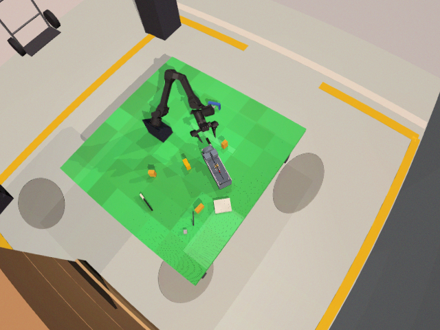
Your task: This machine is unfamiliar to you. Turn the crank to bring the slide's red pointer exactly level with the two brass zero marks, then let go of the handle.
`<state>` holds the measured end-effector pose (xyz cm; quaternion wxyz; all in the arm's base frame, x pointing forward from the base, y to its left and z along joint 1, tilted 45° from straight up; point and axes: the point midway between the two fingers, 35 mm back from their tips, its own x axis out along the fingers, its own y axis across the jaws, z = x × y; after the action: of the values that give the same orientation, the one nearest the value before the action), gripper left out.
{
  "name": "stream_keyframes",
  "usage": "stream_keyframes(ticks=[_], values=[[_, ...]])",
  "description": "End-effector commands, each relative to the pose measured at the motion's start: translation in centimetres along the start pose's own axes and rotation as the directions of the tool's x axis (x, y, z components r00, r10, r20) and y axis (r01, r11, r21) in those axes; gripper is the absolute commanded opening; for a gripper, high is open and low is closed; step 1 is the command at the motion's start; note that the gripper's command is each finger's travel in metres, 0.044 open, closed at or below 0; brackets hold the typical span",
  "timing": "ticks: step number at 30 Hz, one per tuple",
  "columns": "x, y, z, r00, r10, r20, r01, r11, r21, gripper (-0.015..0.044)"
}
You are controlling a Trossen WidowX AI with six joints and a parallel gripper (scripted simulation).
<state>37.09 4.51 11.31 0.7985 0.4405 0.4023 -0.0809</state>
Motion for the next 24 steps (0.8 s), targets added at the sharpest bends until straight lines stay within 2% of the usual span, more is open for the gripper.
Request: stream_keyframes(ticks=[1,24], values=[[0.4,0.0,-0.3,1.0,-0.001,0.005,0.001,1.0,0.004,0.044],[3.1,0.0,-2.9,1.0,-0.001,0.004,0.001,1.0,0.005,0.044]])
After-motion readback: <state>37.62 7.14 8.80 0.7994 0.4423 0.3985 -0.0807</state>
